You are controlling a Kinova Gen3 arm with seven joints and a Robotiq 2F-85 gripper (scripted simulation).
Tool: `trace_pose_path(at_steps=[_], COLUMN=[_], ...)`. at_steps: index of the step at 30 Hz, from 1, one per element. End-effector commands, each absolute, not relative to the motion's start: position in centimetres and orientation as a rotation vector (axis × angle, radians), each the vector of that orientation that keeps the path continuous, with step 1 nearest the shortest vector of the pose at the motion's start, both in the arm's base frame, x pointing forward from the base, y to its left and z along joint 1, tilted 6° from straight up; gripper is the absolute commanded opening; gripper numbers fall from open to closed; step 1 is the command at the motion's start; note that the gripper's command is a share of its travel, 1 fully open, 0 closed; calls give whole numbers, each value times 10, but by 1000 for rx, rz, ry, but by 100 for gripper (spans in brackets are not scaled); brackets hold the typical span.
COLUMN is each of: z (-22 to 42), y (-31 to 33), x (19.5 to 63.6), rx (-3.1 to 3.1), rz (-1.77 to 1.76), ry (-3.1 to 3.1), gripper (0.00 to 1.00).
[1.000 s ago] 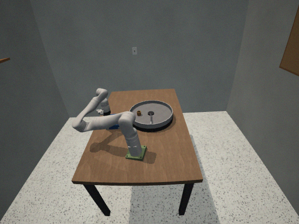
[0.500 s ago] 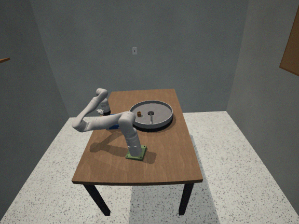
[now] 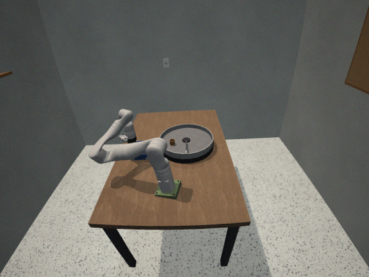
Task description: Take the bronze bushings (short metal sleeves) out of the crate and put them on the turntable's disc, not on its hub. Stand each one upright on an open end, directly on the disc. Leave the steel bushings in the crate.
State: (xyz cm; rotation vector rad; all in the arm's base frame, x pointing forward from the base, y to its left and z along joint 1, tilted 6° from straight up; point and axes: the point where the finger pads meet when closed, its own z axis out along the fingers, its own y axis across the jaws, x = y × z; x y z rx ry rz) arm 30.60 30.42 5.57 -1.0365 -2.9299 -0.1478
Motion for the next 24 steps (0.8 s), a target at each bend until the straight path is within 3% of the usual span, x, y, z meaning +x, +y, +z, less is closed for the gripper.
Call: trace_pose_path(at_steps=[1,24], z=[55,55], y=[304,304], x=[307,307], rx=[-1056,-1056], rz=[-154,-154], ry=[-2928,-2928], gripper=[0,0])
